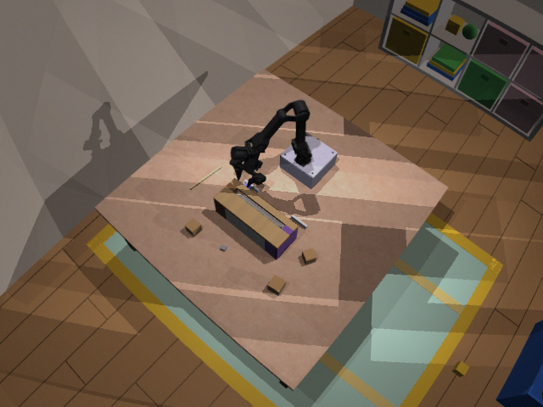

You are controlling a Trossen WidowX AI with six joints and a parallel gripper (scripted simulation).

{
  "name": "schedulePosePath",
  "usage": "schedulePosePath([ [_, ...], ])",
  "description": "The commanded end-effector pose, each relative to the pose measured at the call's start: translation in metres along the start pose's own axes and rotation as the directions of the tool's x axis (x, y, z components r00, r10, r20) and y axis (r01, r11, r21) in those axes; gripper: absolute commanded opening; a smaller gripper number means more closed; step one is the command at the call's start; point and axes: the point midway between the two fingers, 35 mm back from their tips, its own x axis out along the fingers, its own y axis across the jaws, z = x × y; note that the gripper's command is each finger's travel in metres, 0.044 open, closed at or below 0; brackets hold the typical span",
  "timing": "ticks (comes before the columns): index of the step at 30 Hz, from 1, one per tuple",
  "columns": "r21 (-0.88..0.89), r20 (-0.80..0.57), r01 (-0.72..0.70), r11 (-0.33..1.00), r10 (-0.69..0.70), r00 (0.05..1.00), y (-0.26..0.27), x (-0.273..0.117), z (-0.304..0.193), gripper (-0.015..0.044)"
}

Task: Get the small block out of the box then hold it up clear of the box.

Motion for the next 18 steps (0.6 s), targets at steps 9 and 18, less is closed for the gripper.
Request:
schedulePosePath([
  [9,0.001,0.01,0.014,1.0,-0.014,1.0,-0.003,0.02,0.011,0.0285],
  [18,0.001,0.01,0.014,1.0,-0.014,1.0,-0.003,0.033,0.017,0.0285],
])
